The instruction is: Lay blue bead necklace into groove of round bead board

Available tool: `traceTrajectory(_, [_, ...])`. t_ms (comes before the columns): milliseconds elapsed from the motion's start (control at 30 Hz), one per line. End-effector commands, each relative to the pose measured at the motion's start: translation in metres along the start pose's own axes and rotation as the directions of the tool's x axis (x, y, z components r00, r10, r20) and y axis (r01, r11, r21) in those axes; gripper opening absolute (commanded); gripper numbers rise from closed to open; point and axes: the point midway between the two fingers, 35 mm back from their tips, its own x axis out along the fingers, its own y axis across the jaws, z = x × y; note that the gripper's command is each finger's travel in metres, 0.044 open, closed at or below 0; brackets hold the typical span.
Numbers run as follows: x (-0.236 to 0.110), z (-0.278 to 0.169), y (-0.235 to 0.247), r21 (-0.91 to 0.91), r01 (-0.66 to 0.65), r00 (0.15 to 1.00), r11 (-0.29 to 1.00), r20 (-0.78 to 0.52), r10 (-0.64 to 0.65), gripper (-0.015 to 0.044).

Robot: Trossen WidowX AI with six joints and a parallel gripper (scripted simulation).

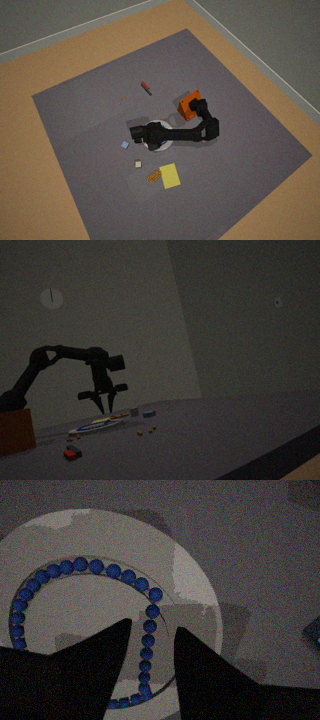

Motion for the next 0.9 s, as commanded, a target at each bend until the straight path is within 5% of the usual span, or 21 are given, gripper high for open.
traceTrajectory(0, [0.005, 0.0, 0.0, 0.002, 0.0, 1.0, 1.0, 0.001, 0.0, 0.012])
traceTrajectory(633, [0.03, 0.0, 0.001, 0.0, -0.004, 1.0, 1.0, 0.0, 0.004, 0.012])
traceTrajectory(767, [0.027, 0.0, 0.001, -0.005, -0.003, 1.0, 1.0, -0.003, 0.003, 0.0015])
traceTrajectory(867, [0.027, 0.0, 0.001, -0.005, -0.003, 1.0, 1.0, -0.003, 0.003, 0.0])
